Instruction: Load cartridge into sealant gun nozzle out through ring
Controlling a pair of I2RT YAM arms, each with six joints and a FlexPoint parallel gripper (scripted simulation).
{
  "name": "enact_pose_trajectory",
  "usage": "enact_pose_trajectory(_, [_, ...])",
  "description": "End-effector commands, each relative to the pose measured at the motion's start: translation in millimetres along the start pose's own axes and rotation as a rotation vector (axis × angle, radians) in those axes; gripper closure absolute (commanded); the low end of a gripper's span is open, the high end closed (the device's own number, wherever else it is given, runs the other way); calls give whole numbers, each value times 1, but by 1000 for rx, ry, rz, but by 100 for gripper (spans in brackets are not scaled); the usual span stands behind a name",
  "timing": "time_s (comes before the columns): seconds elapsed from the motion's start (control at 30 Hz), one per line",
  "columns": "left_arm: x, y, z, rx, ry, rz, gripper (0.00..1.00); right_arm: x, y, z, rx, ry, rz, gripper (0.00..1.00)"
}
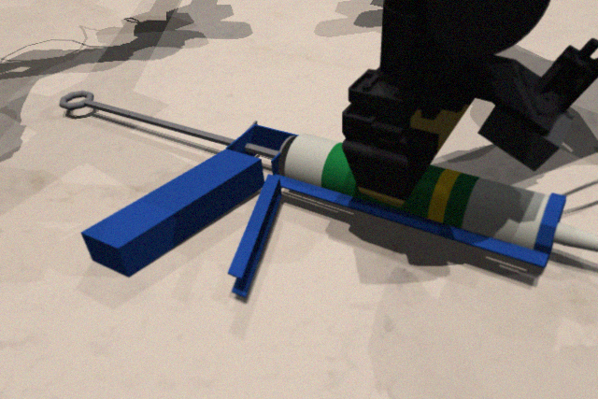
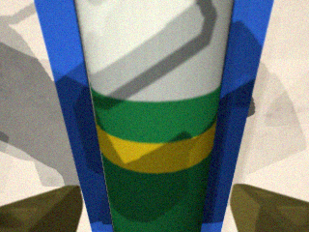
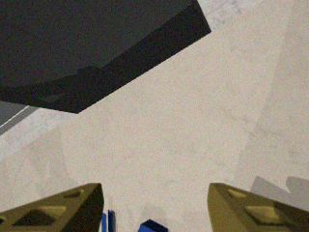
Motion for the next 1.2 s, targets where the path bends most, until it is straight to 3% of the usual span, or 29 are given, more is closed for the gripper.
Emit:
enact_pose_trajectory(0.0, [-25,-16,4,-13,-4,-55,26,-1,-1,-1,9,5,0,48])
enact_pose_trajectory(0.2, [-22,-9,-3,5,4,-38,26,-1,-1,-1,9,5,0,48])
enact_pose_trajectory(0.7, [-92,-2,-3,3,3,-30,26,-1,-1,-1,9,5,0,48])
enact_pose_trajectory(1.17, [-83,-5,-1,-2,1,-18,26,-1,-1,-1,9,5,0,48])
Point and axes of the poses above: on each arm, the point where the finger pads meet when closed, its own x axis out along the fingers, its own y axis across the jaws, z = x × y, the point moved 8 cm from there along -x, back along the fingers, and after that the axes turned 5 degrees about -x, right-handed, at the moved point
